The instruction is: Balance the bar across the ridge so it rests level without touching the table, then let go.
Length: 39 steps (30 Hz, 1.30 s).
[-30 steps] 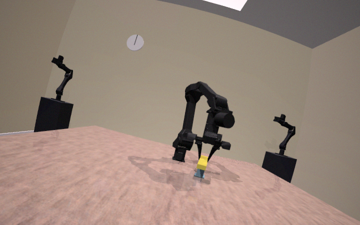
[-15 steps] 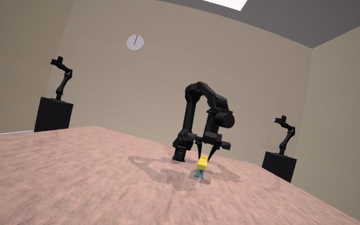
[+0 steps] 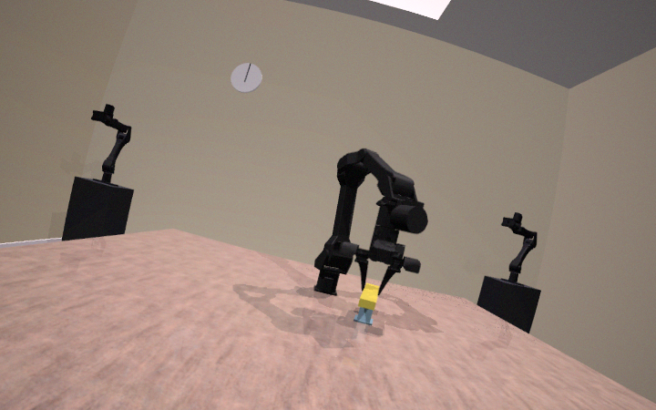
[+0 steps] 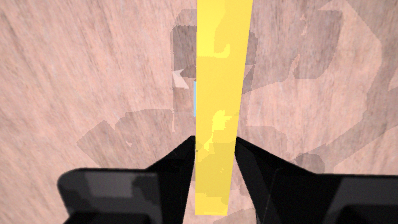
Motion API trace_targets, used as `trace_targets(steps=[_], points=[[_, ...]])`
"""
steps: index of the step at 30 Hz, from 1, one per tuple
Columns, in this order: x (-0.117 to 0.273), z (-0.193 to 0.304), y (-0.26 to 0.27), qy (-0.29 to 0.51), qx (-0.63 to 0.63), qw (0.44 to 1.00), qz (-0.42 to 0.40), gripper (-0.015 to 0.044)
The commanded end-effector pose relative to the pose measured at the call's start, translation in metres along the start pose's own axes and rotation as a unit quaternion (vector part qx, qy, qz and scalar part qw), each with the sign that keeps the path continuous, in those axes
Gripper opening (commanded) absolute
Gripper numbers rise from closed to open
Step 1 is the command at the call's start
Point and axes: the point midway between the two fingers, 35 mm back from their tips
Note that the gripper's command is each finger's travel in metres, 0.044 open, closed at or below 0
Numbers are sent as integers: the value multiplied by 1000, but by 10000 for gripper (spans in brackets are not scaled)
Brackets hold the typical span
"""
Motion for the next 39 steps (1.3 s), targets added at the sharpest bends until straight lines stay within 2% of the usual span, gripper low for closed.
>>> trace_targets(steps=[1, 35, 39], points=[[0, 0, 0, 0, 0, 1000, 0, 169], [0, 0, 0, 0, 0, 1000, 0, 185], [0, 0, 0, 0, 0, 1000, 0, 290]])
Point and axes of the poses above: the point midway between the two fingers, 35 mm back from their tips, its own x axis back along the fingers, its own y axis across the jaws, z = x × y, and after that the axes turned 7 degrees about -x, right-handed
